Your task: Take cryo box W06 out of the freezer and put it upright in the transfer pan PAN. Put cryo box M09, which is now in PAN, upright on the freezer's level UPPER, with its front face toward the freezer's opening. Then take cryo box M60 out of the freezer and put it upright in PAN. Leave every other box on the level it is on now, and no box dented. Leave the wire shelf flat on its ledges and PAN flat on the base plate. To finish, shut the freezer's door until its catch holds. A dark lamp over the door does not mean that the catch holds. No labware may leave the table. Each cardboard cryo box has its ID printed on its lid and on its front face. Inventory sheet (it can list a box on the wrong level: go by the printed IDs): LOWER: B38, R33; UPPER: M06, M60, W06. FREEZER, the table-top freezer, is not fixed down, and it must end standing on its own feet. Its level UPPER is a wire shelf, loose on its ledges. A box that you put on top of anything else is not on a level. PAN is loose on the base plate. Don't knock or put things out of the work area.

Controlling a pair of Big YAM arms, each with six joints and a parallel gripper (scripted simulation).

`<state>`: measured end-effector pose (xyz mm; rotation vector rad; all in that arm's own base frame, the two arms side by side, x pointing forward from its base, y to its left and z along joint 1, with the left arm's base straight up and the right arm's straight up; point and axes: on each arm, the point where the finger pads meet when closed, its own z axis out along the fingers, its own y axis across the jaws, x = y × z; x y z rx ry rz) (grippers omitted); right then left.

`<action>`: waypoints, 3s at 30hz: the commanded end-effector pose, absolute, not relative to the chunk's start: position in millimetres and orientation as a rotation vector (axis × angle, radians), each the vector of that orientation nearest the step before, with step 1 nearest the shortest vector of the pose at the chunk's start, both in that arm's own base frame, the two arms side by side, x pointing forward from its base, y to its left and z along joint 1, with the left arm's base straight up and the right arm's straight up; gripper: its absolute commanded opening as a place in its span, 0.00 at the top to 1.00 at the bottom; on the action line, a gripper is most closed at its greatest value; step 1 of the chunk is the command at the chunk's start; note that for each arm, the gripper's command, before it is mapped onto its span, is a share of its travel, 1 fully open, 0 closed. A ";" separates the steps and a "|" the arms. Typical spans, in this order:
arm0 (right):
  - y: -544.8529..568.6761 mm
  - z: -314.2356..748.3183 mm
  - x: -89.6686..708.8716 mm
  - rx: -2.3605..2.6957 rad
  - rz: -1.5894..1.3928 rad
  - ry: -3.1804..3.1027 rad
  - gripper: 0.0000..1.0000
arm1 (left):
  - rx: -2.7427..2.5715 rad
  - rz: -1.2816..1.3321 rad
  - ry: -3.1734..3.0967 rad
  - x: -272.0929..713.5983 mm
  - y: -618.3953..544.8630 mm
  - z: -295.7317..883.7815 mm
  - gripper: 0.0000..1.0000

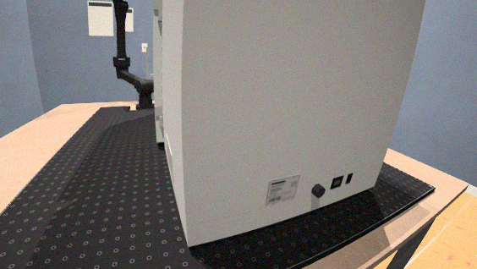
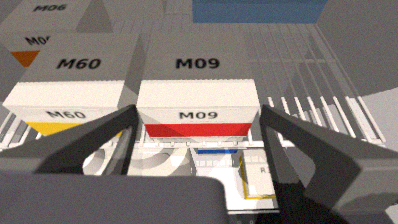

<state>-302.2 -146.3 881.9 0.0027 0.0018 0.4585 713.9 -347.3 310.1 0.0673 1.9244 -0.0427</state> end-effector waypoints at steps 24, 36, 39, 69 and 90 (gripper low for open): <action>-139.5 885.3 -289.5 -0.007 0.448 0.031 1.00 | 0.039 -0.085 1.868 673.2 -352.1 338.9 0.12; -139.5 885.3 -289.5 -0.007 0.448 0.031 1.00 | 0.045 -0.077 1.883 657.8 -352.9 325.7 0.12; -139.5 885.3 -289.5 -0.007 0.448 0.031 1.00 | 0.042 -0.073 1.884 656.2 -350.0 324.7 0.12; -139.5 885.3 -289.5 -0.007 0.448 0.031 1.00 | 0.045 -0.077 1.885 608.2 -349.9 323.7 0.12; -139.5 885.3 -289.5 -0.007 0.448 0.031 1.00 | 0.049 -0.059 1.876 598.6 -324.9 333.1 0.00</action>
